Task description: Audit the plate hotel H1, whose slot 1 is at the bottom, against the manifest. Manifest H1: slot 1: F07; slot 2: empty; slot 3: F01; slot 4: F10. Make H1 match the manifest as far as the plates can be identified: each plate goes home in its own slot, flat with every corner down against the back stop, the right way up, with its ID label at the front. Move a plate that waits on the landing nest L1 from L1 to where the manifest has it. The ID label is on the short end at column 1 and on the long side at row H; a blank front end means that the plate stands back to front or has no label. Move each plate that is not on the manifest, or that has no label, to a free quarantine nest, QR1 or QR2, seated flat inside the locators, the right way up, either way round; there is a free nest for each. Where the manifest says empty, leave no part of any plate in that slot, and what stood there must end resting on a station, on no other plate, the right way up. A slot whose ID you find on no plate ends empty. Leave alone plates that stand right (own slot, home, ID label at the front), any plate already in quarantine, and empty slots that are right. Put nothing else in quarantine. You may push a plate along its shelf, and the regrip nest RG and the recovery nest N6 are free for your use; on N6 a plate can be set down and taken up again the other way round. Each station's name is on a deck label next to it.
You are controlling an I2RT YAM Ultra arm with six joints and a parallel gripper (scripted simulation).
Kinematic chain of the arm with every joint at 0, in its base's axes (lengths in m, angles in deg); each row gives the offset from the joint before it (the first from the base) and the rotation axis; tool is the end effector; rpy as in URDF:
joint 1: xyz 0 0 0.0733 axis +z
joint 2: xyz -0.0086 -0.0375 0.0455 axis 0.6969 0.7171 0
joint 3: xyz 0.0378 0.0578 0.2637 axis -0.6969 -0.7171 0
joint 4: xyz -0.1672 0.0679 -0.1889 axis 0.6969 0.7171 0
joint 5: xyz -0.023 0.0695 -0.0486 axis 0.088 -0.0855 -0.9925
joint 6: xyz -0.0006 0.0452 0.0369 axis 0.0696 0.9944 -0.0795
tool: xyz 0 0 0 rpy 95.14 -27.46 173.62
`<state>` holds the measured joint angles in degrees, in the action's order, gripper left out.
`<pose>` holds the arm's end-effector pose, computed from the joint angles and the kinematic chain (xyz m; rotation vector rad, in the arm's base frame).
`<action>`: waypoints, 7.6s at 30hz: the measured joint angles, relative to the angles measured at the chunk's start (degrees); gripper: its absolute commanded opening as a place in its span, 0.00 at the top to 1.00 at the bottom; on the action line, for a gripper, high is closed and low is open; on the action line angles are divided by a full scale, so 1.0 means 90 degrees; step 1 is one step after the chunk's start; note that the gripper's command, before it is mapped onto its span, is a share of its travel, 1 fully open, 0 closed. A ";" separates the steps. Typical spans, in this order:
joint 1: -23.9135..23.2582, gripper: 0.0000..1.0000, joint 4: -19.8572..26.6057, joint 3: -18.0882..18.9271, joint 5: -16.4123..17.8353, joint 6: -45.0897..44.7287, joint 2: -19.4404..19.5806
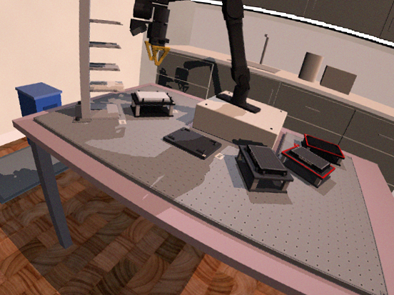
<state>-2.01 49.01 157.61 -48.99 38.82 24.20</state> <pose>0.2577 -0.2666 0.2607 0.7518 3.0223 -0.0068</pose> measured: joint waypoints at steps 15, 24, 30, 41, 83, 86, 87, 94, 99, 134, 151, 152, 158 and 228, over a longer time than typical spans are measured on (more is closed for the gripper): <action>-0.0005 0.00 0.0886 0.0986 0.0000 -0.0005 0.0100; 0.0187 0.00 0.1015 0.0835 0.0000 0.0131 0.0022; 0.0585 0.00 0.1020 0.0658 0.0002 0.0415 -0.0117; 0.1071 0.00 0.0998 0.0471 0.0010 0.0942 -0.0270; 0.3514 0.00 -0.3339 -0.4408 -0.0670 0.3235 -0.4085; 0.3543 0.00 -0.3594 -0.4592 -0.0748 0.3269 -0.4228; 0.3553 0.00 -0.3725 -0.4665 -0.0775 0.3276 -0.4274; 0.3662 0.00 -0.4592 -0.5450 -0.0976 0.3296 -0.4804; 0.3752 0.00 -0.5282 -0.6018 -0.1134 0.3296 -0.5175; 0.5685 0.00 -0.7604 -0.7521 -0.2863 0.3900 -0.6071; 0.7429 0.00 -0.6904 -0.7252 -0.4248 0.5129 -0.5838; 0.7529 0.00 -0.6856 -0.7232 -0.4311 0.5207 -0.5819; 0.7983 0.00 -0.6557 -0.7101 -0.4719 0.5666 -0.5676; 0.9338 0.00 -0.5882 -0.6968 -0.5751 0.7380 -0.4886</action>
<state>82.03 -3.93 94.91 -100.75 105.25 -19.77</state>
